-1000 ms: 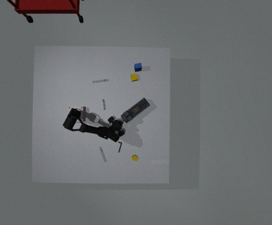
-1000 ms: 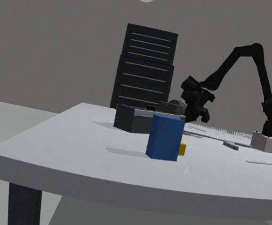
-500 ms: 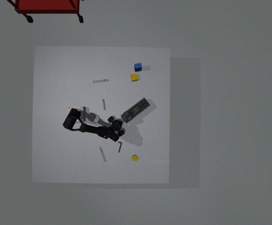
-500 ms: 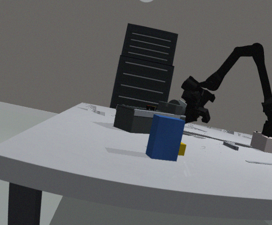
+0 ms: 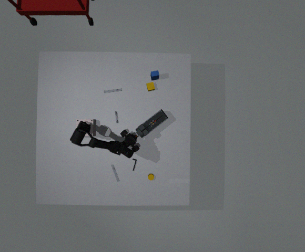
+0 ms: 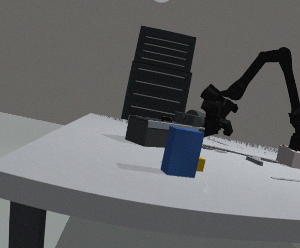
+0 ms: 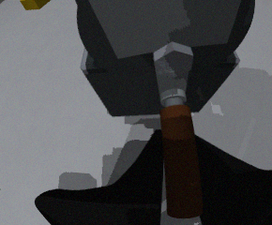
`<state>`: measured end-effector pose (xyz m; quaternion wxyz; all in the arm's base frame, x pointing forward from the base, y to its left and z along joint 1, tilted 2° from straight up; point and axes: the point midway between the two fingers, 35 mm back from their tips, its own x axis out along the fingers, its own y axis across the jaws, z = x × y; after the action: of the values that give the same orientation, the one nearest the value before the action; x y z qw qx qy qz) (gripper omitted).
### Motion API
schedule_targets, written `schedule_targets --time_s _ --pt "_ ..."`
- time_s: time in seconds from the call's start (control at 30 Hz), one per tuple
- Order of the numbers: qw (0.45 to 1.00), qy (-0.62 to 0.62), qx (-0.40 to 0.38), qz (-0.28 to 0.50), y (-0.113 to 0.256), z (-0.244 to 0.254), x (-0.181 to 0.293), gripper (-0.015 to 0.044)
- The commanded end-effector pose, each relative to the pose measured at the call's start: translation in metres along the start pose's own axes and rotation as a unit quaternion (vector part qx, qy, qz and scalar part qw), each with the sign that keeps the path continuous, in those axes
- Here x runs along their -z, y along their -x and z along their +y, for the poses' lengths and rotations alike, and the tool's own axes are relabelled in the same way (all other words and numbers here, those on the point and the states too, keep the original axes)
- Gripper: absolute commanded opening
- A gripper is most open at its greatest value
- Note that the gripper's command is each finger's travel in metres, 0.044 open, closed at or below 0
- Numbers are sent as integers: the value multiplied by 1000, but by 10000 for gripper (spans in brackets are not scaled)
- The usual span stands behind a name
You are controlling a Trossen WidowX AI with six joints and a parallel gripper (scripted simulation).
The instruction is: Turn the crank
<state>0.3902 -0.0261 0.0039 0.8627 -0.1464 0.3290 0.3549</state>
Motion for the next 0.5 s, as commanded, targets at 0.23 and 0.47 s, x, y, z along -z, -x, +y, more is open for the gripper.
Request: schedule_targets --time_s 0.23,0.47 --pt "1000 -5 -10 1 -1 12 1 0" --pt "1000 -5 -10 1 0 15 0 0"
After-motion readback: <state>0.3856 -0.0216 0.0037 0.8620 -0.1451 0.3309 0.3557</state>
